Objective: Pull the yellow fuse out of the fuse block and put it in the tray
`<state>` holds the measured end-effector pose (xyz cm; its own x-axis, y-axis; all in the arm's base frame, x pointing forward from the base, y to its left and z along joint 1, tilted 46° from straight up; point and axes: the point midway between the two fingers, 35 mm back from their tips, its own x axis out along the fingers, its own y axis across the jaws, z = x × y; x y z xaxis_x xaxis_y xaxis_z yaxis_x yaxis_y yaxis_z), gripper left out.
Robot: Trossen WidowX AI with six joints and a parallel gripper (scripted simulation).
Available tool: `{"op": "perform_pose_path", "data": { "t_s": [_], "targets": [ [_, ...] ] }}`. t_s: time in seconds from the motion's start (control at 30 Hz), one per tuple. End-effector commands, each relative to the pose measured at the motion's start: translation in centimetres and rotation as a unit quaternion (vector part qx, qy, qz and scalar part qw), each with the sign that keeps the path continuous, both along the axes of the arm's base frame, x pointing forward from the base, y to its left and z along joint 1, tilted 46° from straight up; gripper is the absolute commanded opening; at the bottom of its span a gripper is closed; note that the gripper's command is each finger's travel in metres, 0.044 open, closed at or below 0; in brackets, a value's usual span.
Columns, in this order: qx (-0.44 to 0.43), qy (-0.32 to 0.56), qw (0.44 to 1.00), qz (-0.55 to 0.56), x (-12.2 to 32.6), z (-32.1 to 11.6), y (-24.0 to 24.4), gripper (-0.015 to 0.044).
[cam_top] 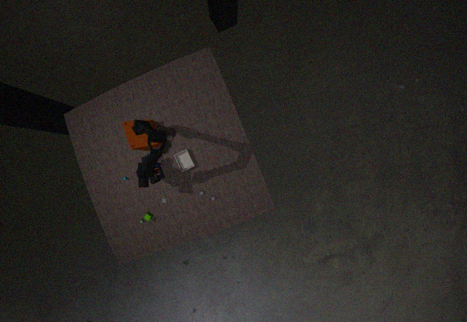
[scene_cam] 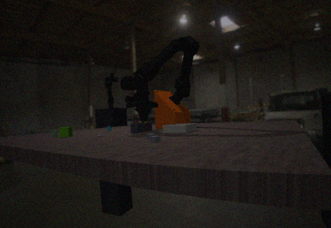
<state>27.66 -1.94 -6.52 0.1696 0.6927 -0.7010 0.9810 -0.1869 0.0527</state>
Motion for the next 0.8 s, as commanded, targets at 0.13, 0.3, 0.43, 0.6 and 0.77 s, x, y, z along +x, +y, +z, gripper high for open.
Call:
{"op": "perform_pose_path", "data": {
  "t_s": [0.13,0.3,0.43,0.6,0.77],
  "targets": [
    [-0.002,-0.002,1.0,0.0,0.03,0.31,-0.43,0.0],
    [-0.002,-0.002,1.0,0.0,0.0,0.48,-0.6,0.0],
    [-0.002,-0.002,1.0,0.0,-0.04,0.61,-0.74,0.0],
    [-0.002,-0.002,1.0,0.0,-0.08,0.78,-0.91,0.0],
    [-0.002,-0.001,1.0,0.0,-0.12,0.95,-1.08,0.0]
  ]
}}
